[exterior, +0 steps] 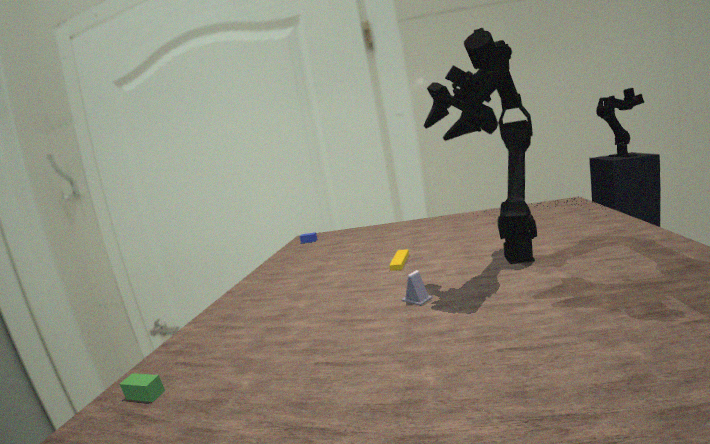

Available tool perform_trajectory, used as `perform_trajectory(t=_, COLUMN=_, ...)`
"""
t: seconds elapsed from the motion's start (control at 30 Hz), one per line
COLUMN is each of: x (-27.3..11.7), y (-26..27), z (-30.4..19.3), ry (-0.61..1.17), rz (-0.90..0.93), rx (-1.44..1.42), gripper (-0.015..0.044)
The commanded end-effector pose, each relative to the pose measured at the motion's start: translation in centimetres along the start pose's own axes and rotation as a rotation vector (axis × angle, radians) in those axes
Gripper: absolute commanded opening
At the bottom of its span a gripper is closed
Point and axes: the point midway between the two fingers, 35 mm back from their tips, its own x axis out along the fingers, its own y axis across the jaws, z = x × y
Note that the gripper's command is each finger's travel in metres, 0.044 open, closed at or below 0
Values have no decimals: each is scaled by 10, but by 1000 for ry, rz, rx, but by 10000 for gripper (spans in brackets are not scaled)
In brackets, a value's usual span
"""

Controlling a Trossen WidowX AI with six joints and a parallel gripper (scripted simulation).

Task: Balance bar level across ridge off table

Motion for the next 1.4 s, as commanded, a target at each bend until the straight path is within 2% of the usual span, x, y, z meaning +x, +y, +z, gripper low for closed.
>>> perform_trajectory(t=0.0, x=11, y=2, z=1, ry=44, rz=-5, rx=-49, gripper=315)
perform_trajectory(t=0.93, x=99, y=-16, z=-21, ry=387, rz=56, rx=-361, gripper=315)
perform_trajectory(t=1.37, x=137, y=-38, z=-48, ry=516, rz=107, rx=-361, gripper=315)
